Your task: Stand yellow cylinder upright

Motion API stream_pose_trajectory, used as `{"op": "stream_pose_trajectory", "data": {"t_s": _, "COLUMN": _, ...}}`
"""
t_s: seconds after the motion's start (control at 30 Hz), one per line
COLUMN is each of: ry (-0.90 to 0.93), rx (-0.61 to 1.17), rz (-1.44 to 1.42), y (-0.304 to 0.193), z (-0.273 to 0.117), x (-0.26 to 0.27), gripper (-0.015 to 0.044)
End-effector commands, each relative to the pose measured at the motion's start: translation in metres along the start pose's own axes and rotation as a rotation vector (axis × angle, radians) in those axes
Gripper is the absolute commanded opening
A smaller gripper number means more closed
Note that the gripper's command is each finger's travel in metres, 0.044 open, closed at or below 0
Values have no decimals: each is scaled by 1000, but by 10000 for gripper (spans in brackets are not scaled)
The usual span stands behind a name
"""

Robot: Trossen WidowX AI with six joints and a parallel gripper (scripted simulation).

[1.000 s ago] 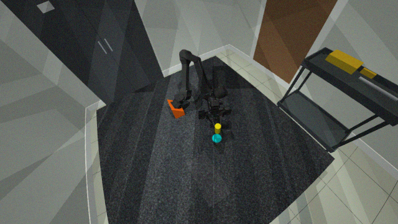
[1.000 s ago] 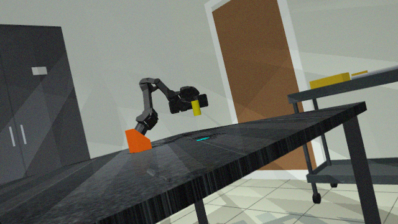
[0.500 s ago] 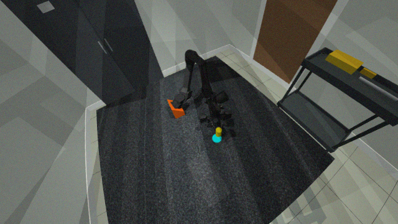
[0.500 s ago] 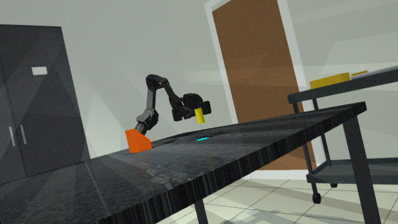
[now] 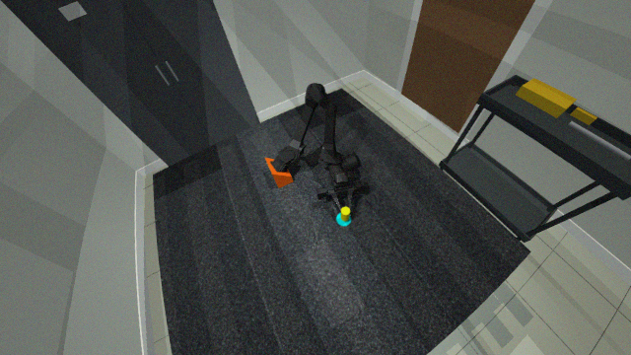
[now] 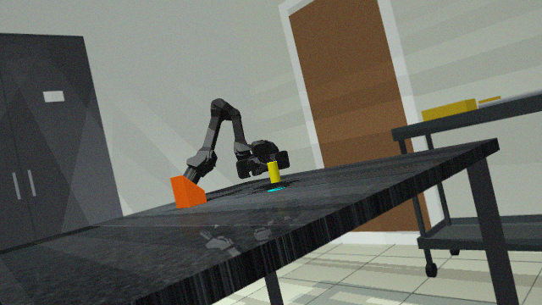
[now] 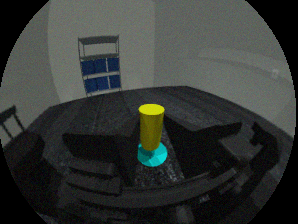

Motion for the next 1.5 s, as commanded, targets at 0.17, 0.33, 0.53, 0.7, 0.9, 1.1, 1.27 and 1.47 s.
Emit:
{"op": "stream_pose_trajectory", "data": {"t_s": 0.17, "ry": -1, "rx": 0, "rz": 1, "y": -21, "z": -1, "x": -7, "gripper": 105}}
{"op": "stream_pose_trajectory", "data": {"t_s": 0.33, "ry": -1, "rx": 0, "rz": 1, "y": -22, "z": -1, "x": -7, "gripper": 105}}
{"op": "stream_pose_trajectory", "data": {"t_s": 0.53, "ry": -1, "rx": 0, "rz": 1, "y": -22, "z": -1, "x": -7, "gripper": 105}}
{"op": "stream_pose_trajectory", "data": {"t_s": 0.7, "ry": -1, "rx": 0, "rz": 1, "y": -22, "z": -1, "x": -7, "gripper": 236}}
{"op": "stream_pose_trajectory", "data": {"t_s": 0.9, "ry": -1, "rx": 0, "rz": 1, "y": -22, "z": -1, "x": -7, "gripper": 394}}
{"op": "stream_pose_trajectory", "data": {"t_s": 1.1, "ry": -2, "rx": 0, "rz": 1, "y": -19, "z": -1, "x": -6, "gripper": 400}}
{"op": "stream_pose_trajectory", "data": {"t_s": 1.27, "ry": -6, "rx": -1, "rz": 3, "y": 4, "z": 1, "x": 0, "gripper": 400}}
{"op": "stream_pose_trajectory", "data": {"t_s": 1.47, "ry": -6, "rx": -5, "rz": 4, "y": 34, "z": -1, "x": 5, "gripper": 400}}
Point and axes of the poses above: the point midway between the two fingers, 35 mm back from their tips, its own z axis out along the fingers, its own x axis across the jaws, y = z × x, the point moved 5 cm from there along -z, back along the fingers, and after that the axes turned 8 degrees about z, right-handed, at the moved point
